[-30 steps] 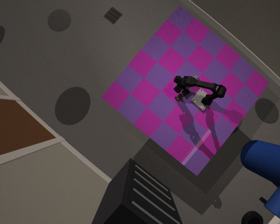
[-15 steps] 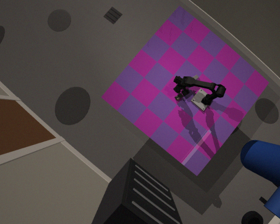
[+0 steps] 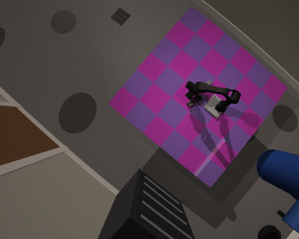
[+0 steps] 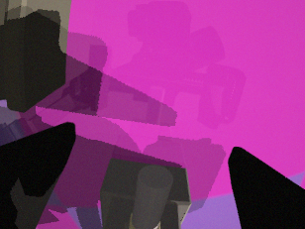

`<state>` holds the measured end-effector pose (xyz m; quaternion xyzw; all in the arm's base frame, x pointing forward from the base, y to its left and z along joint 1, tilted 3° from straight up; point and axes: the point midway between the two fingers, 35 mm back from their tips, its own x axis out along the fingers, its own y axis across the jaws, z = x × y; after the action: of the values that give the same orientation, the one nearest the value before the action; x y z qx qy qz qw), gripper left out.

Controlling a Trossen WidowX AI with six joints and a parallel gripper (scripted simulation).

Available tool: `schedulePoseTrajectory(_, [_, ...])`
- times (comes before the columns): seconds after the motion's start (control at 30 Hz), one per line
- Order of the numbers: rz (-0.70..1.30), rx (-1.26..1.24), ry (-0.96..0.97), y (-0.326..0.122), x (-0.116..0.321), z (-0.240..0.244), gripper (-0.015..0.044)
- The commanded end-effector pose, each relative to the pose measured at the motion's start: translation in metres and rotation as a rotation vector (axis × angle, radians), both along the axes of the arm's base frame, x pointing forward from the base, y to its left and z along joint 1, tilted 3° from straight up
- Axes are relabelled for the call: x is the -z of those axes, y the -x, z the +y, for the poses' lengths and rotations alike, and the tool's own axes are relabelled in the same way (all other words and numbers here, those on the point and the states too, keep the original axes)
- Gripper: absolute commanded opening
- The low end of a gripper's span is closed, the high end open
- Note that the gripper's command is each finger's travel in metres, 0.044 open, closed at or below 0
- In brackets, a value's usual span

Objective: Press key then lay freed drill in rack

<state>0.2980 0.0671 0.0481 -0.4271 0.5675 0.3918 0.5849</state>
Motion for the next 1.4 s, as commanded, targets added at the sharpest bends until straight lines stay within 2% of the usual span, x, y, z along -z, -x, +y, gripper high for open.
schedulePoseTrajectory(0.0, [-0.001, 0.000, 0.000, 0.000, -0.001, 0.000, 0.0335])
schedulePoseTrajectory(0.4, [-0.001, 0.000, 0.000, 0.000, -0.001, 0.000, 0.0020])
schedulePoseTrajectory(0.5, [-0.001, 0.000, 0.000, 0.000, -0.001, 0.000, 0.0000])
schedulePoseTrajectory(1.37, [0.001, -0.005, 0.003, -0.010, -0.002, 0.027, 0.0000])
